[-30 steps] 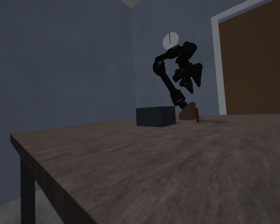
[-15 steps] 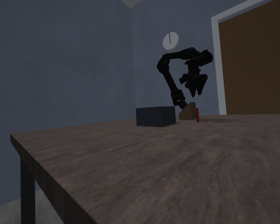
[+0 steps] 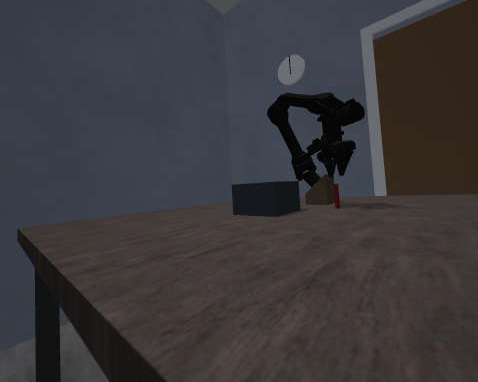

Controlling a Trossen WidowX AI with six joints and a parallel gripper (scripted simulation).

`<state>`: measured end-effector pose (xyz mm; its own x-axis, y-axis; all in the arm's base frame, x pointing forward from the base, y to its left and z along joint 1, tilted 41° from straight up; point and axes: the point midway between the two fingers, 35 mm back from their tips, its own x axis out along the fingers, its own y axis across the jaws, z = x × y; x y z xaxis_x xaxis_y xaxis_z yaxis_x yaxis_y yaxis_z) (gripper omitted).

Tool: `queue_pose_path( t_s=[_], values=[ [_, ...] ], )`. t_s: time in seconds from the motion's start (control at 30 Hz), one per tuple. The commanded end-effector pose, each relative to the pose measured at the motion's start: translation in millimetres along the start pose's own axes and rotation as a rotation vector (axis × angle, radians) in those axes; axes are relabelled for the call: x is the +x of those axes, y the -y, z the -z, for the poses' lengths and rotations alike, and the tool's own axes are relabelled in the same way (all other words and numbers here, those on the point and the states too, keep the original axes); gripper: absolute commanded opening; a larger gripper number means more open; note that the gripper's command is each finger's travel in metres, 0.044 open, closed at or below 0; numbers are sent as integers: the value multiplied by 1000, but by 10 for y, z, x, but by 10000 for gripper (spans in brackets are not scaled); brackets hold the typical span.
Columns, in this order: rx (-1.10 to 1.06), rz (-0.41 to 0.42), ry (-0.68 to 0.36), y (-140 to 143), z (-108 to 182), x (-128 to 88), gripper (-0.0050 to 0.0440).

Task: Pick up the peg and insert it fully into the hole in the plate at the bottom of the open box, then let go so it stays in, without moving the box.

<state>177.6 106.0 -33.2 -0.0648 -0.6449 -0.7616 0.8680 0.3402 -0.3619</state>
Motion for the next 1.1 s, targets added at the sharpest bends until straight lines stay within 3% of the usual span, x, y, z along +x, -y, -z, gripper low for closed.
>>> queue_pose_path(
  t_s=[0.0,1.07],
  values=[
    [-7,14,6,30,-12,95,440],
    [-7,14,6,29,-14,556,440]
  ],
)
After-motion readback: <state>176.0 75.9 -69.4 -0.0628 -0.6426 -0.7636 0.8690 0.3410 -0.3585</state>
